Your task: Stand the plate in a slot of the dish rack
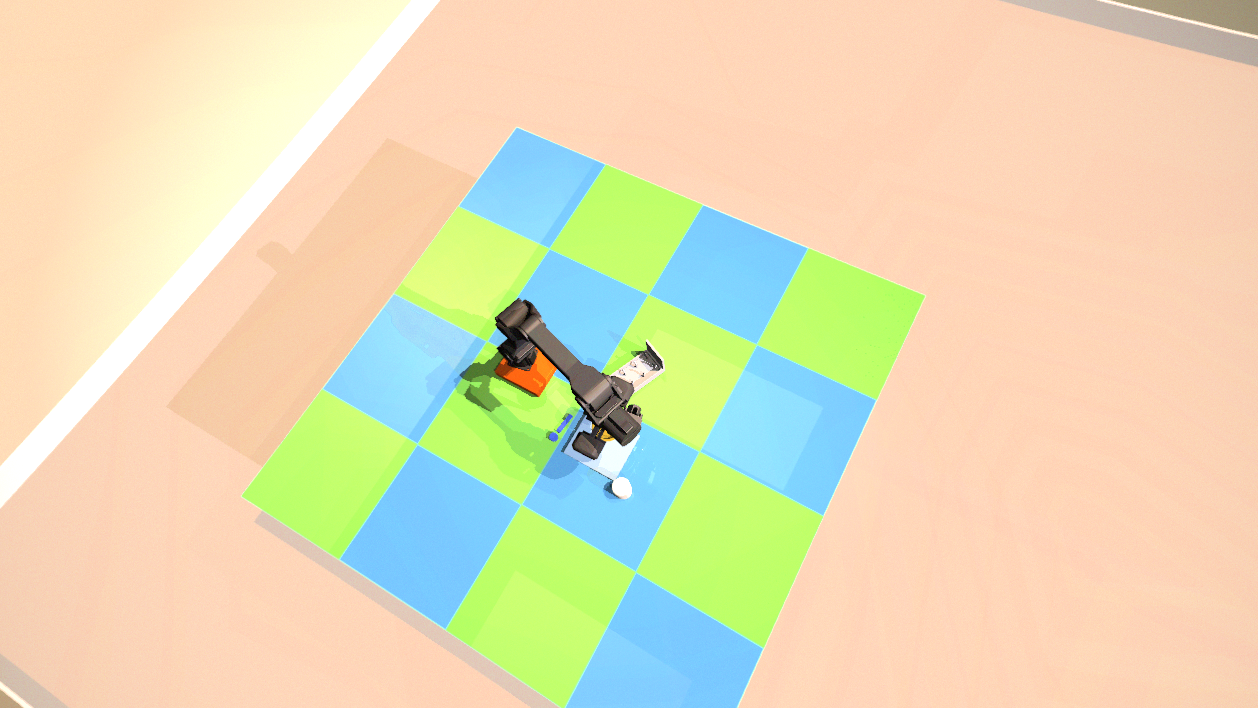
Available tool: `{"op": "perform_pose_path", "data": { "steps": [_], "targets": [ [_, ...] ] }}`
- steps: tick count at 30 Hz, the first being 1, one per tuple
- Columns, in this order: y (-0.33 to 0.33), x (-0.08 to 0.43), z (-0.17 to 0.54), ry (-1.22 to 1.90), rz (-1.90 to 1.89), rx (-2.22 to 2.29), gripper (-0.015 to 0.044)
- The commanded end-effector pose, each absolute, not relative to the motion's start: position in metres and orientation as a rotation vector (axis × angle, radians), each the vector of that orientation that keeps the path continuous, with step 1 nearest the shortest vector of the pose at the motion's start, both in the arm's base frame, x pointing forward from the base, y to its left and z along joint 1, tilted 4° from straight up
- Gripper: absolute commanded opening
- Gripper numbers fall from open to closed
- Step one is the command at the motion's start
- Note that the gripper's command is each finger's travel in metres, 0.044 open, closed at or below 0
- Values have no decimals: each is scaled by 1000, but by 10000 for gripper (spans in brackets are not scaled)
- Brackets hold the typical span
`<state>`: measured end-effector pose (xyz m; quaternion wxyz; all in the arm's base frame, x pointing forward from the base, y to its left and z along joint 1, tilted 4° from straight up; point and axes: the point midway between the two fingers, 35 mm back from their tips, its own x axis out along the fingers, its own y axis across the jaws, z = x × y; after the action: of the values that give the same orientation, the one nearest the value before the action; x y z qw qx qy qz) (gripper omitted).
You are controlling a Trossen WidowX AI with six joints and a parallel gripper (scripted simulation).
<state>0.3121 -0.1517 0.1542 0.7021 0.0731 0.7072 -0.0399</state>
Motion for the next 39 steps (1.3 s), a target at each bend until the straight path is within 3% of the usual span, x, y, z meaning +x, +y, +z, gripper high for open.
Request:
{"op": "perform_pose_path", "data": {
  "steps": [1, 10, 25, 39],
  "targets": [
    [-153, 313, 168, 1568, -88, 157, 0],
    [-148, 310, 184, 1570, -105, 175, 0],
    [-53, 254, 186, 1536, -443, 522, 0],
    [-50, 255, 164, 1610, -200, 460, 0]
  ]
}}
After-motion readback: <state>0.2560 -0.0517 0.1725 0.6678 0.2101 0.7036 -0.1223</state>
